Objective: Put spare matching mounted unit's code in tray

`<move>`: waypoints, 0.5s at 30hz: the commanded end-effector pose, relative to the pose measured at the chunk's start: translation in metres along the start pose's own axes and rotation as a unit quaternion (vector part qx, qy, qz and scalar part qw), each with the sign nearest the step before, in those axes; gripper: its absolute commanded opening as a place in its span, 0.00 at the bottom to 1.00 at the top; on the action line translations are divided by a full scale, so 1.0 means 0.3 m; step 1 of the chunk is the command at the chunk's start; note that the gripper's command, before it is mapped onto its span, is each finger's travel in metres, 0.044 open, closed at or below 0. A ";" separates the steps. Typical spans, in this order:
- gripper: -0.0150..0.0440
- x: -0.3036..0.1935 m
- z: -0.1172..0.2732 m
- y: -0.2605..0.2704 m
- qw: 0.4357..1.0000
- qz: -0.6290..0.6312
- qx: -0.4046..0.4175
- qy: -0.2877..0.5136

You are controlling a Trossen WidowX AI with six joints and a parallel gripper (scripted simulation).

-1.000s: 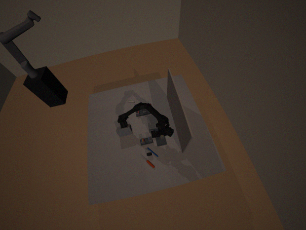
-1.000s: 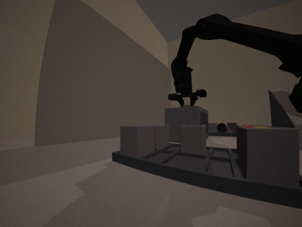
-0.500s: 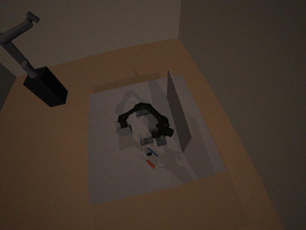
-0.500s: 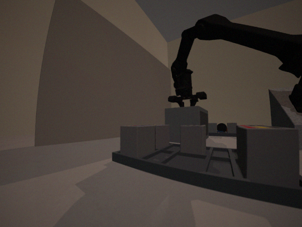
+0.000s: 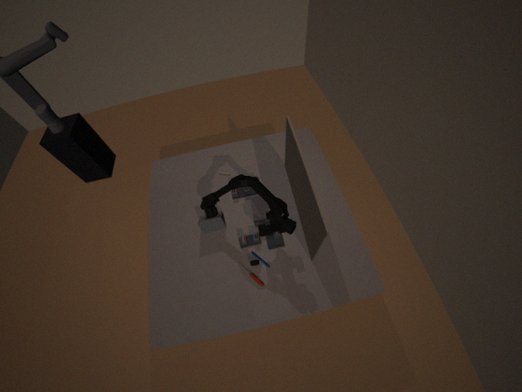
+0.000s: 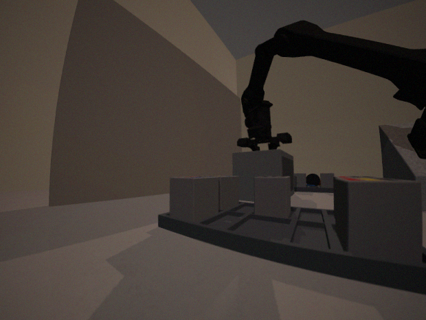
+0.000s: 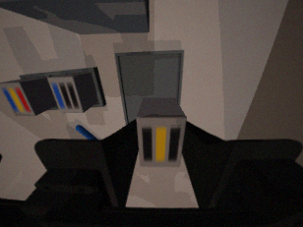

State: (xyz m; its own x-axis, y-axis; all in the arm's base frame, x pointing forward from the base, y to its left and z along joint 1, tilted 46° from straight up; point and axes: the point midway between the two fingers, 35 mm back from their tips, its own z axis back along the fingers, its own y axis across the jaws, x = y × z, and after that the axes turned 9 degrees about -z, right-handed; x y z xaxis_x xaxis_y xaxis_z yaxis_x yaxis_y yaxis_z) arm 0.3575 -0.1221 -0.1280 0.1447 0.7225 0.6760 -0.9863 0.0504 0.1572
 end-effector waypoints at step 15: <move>0.25 0.004 -0.053 0.008 1.000 -0.005 0.001 -0.005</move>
State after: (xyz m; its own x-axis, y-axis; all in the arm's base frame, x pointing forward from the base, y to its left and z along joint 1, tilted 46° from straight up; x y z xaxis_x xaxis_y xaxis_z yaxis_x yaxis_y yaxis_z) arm 0.3560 -0.1137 -0.1359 0.1445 0.7220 0.6766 -0.9863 0.0503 0.1570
